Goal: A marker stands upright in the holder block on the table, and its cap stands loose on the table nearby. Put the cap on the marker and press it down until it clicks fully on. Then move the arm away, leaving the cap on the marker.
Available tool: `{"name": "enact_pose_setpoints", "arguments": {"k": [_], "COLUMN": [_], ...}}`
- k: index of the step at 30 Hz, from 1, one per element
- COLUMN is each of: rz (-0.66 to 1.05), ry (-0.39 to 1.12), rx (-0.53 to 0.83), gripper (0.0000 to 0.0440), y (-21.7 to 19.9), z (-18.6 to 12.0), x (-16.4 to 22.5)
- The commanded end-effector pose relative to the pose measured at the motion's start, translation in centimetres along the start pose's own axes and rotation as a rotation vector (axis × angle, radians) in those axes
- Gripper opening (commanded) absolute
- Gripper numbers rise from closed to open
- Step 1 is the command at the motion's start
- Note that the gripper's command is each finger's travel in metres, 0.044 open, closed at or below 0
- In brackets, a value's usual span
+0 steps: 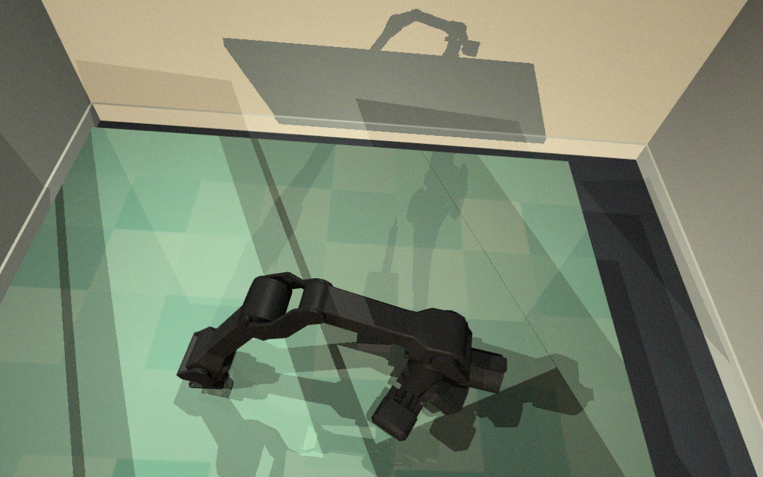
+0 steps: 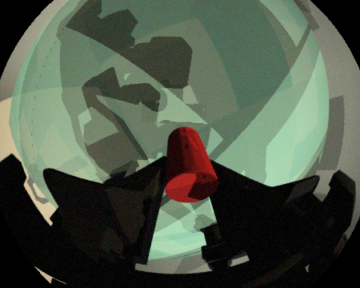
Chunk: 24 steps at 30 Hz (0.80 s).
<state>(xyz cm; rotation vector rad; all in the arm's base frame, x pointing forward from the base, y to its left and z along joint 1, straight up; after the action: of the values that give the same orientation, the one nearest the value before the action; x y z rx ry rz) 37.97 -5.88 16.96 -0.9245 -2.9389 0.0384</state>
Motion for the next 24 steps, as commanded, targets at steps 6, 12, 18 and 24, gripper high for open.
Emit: {"name": "enact_pose_setpoints", "arguments": {"k": [6, 12, 18, 24], "rz": [-0.041, -0.073, -0.107, -0.142], "ry": [-0.002, 0.007, 0.016, 0.025], "rx": [-0.022, -0.024, -0.022, -0.018], "gripper": [0.0025, 0.0011, 0.0000, 0.0000], "y": [2.5, 4.1, 5.5, 6.8], "z": [-1.7, -2.3, -2.9, -3.4], "x": [2.5, 4.4, 6.5, 8.7]}}
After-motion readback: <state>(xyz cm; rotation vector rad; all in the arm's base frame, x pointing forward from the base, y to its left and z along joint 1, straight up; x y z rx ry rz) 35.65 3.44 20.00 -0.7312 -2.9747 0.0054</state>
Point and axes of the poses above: the point midway between the two fingers, 35 mm back from their tips, its own z axis out along the fingers, its own y axis across the jaws, x = y × z, the point moved 4 cm from there along -z, back along the fingers, and after that the axes turned 4 degrees about z, right-handed, at the moved point
